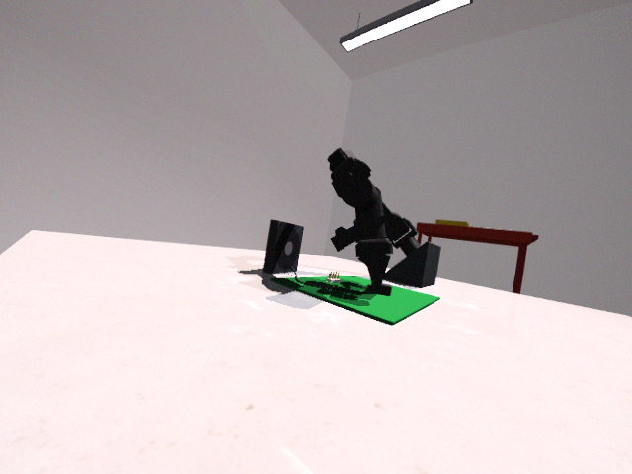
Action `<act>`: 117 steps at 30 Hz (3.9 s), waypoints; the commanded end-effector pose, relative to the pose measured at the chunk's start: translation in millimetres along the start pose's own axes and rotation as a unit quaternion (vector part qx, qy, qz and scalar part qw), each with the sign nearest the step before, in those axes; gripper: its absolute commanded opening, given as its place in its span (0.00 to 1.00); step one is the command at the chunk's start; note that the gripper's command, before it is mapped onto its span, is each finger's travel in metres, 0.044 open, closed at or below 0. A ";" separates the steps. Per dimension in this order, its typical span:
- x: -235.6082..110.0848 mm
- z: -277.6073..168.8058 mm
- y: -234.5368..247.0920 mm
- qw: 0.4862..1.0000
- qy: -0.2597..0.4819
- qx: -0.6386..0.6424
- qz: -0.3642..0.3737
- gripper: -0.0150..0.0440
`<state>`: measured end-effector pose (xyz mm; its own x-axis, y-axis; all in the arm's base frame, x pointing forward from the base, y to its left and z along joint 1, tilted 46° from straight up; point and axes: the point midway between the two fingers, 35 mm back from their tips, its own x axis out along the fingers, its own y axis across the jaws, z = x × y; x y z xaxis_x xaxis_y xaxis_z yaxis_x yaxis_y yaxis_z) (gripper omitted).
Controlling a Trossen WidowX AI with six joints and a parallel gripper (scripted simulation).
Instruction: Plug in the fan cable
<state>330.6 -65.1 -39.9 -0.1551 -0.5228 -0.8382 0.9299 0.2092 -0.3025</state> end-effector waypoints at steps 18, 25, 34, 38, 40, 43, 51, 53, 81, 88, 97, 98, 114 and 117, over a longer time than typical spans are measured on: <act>-20.3 -5.1 2.2 1.000 0.001 -0.001 0.000 0.25; -41.7 -10.6 2.7 1.000 0.001 -0.002 0.000 0.25; -68.9 -18.0 1.1 1.000 0.001 -0.003 -0.001 0.25; -80.4 -21.2 -0.4 1.000 0.001 -0.003 -0.002 0.25; -82.4 -21.7 -0.7 1.000 0.001 -0.003 -0.002 0.25; -83.3 -19.1 -3.7 1.000 -0.003 -0.029 -0.001 0.25; -87.7 -5.3 -19.9 0.986 -0.024 -0.165 -0.004 0.25; -88.7 -2.0 -24.0 0.980 -0.029 -0.199 -0.006 0.25; -98.6 37.7 -85.1 0.773 -0.080 -0.625 -0.067 0.25; -99.8 45.0 -99.3 0.700 -0.083 -0.704 -0.089 0.25; -94.8 43.8 -101.4 0.701 -0.074 -0.705 -0.073 0.25; -93.4 43.5 -101.9 0.702 -0.071 -0.705 -0.069 0.25; -71.4 36.5 -107.4 0.711 -0.038 -0.702 0.018 0.25; -67.2 35.0 -108.1 0.712 -0.033 -0.701 0.039 0.25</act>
<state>255.9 -80.4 69.6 -0.0649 -0.5229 -0.8499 -0.3198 0.8177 -0.4787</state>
